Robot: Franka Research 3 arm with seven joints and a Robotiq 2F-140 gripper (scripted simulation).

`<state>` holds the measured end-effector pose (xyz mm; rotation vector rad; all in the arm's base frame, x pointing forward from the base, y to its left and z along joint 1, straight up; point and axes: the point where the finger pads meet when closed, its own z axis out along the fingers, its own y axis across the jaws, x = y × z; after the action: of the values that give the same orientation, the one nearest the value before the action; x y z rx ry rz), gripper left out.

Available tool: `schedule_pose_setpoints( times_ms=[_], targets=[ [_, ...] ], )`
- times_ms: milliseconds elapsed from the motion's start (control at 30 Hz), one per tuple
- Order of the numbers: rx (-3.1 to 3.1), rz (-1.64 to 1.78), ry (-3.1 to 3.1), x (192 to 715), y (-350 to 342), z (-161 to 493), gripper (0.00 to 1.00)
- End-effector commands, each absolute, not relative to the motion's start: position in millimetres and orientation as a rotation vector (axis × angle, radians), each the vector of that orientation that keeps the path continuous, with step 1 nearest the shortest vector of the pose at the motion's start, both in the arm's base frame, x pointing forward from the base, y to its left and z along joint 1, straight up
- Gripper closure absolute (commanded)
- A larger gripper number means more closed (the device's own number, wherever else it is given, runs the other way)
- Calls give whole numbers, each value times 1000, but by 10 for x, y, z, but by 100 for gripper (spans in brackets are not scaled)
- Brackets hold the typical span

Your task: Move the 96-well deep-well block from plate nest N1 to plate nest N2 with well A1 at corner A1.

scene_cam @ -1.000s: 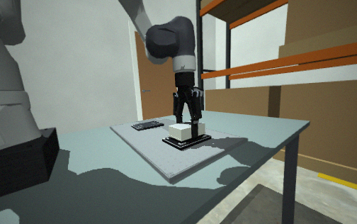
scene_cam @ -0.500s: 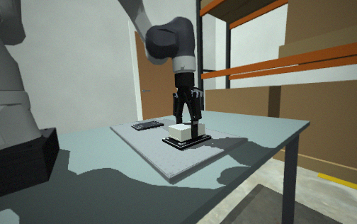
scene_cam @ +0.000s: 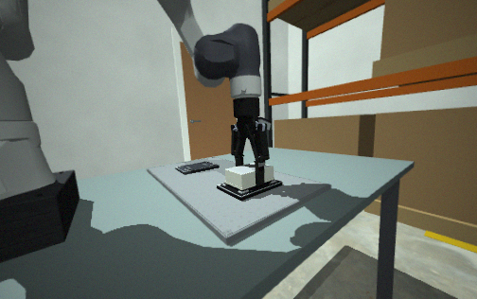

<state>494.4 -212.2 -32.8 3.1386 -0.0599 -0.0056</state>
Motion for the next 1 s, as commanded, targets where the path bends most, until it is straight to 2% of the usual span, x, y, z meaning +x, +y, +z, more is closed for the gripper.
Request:
schedule_pose_setpoints(
  times_ms=[0,967],
  targets=[
    [3138,-3,-54,4942,-2125,-340,40],
    [3138,-3,-54,4941,-2125,-382,40]
  ],
)
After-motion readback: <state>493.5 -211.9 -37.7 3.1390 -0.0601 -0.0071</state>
